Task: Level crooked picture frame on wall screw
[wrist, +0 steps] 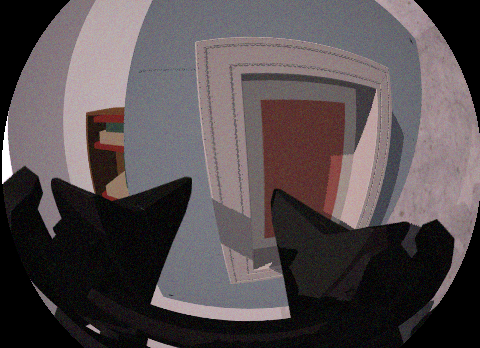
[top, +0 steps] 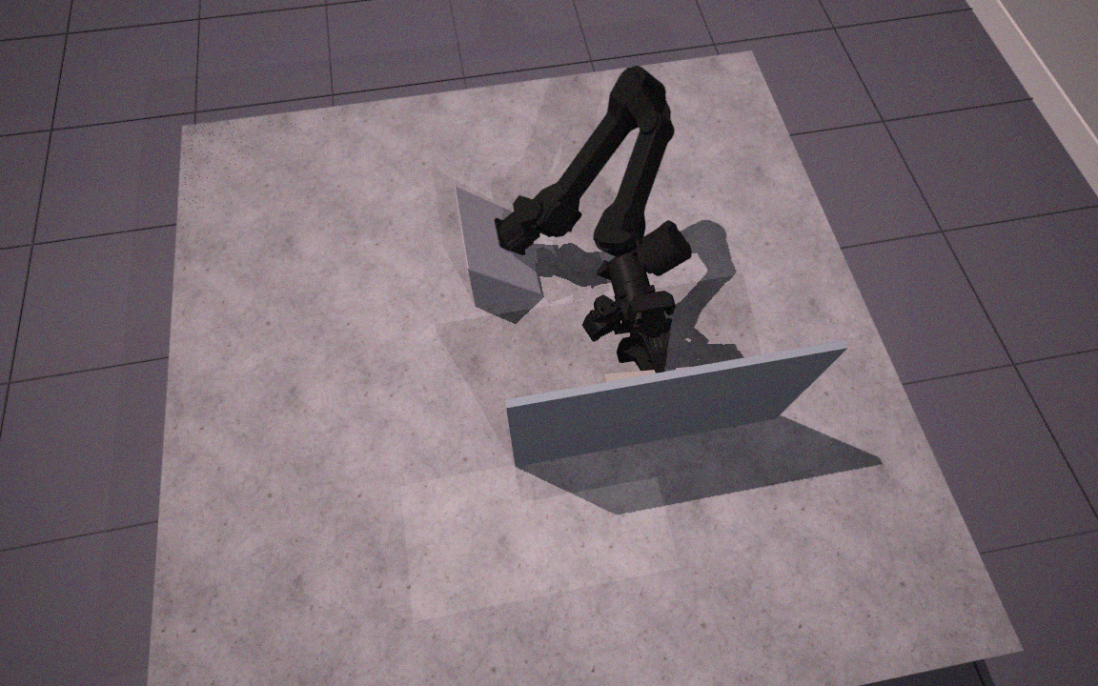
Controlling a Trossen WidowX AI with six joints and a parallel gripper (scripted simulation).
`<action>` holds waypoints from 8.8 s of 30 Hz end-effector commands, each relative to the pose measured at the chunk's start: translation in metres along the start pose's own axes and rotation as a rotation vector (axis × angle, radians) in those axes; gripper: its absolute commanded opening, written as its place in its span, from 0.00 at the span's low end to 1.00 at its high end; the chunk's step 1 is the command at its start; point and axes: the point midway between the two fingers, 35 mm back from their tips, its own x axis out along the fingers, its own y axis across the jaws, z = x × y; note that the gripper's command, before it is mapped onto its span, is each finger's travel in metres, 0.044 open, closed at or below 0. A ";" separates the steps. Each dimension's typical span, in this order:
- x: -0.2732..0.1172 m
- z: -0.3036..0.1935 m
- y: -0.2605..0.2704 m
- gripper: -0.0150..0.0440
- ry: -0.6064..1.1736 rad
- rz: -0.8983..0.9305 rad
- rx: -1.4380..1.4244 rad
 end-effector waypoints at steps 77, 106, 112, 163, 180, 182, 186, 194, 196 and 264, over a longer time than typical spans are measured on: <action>-0.113 -0.001 0.056 0.69 -0.011 0.003 -0.274; -0.113 -0.001 0.056 0.69 -0.011 0.003 -0.274; -0.113 -0.001 0.056 0.69 -0.011 0.003 -0.274; -0.053 -0.006 0.001 0.69 -0.005 0.010 -0.133; -0.037 -0.002 -0.002 0.69 -0.005 0.010 -0.133; -0.037 -0.002 -0.002 0.69 -0.005 0.010 -0.133; -0.037 -0.003 -0.002 0.69 -0.005 0.010 -0.133; -0.027 -0.003 -0.001 0.69 -0.004 0.011 -0.133; -0.024 -0.003 -0.001 0.69 -0.004 0.011 -0.133; 0.003 -0.003 -0.001 0.32 -0.003 0.012 -0.133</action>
